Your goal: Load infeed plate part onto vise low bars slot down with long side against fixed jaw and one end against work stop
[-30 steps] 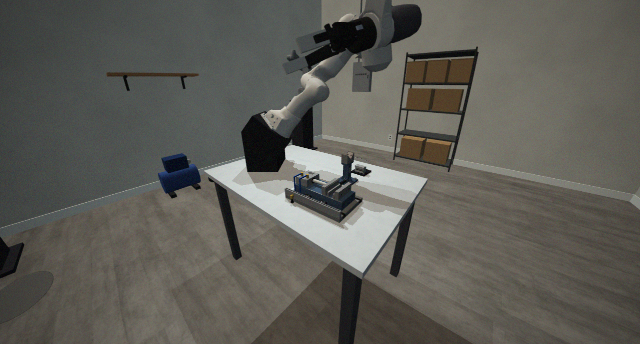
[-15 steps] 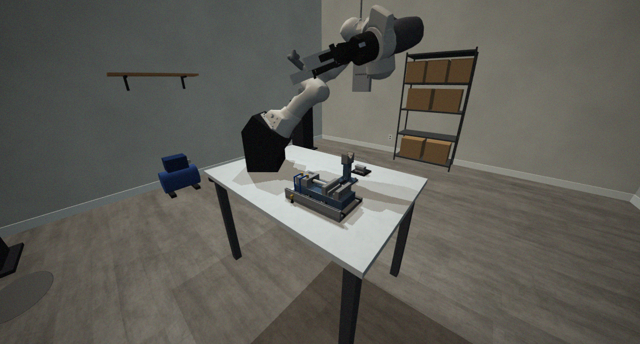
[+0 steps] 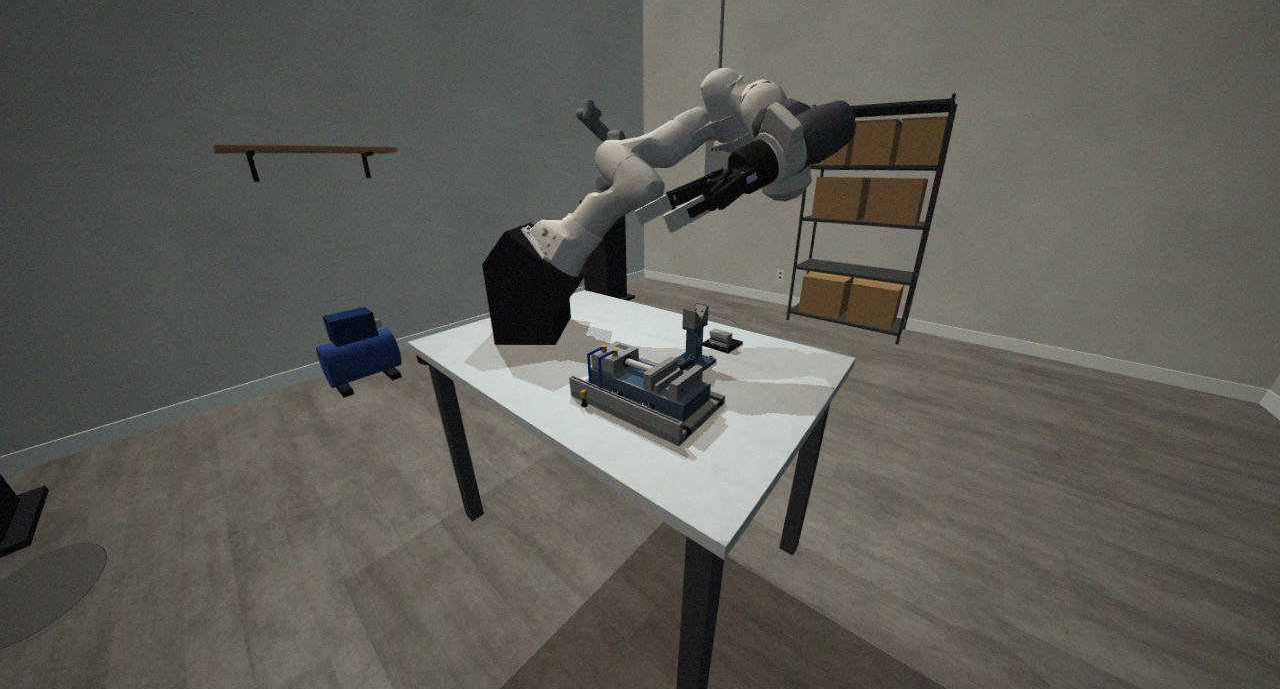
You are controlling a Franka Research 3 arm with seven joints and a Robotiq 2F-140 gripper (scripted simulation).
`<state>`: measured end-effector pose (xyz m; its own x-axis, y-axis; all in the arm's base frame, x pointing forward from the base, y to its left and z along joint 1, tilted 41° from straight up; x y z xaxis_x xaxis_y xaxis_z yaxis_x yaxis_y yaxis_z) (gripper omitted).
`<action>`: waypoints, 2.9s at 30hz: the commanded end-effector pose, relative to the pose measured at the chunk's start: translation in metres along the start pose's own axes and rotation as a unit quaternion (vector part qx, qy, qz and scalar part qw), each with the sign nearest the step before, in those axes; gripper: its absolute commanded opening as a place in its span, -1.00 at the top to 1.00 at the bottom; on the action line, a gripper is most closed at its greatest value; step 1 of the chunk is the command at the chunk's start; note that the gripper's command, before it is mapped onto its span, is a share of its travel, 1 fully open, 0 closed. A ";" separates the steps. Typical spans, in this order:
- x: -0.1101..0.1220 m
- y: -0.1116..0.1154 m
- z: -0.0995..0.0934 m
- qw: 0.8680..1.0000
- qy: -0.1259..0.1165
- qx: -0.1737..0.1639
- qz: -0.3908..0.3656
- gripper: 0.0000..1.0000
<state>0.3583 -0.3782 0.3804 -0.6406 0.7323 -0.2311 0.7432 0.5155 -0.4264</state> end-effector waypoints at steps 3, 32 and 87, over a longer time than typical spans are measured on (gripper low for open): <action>0.073 0.048 -0.035 0.996 0.003 -0.075 -0.057 -1.00; 0.190 0.124 -0.098 0.965 -0.037 -0.236 -0.110 -1.00; 0.263 0.165 -0.144 0.906 -0.082 -0.379 -0.166 -1.00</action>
<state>0.3392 -0.0425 0.3731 -0.8245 0.4550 -0.3365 0.4109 0.8902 0.1968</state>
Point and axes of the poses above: the point where the finger pads meet when closed, its own z axis out along the fingers, its own x axis across the jaws, y = z × x, the point moved 7 cm from there along -z, back along the fingers, and after that the axes turned 1 degree about z, right-handed, at the moved point
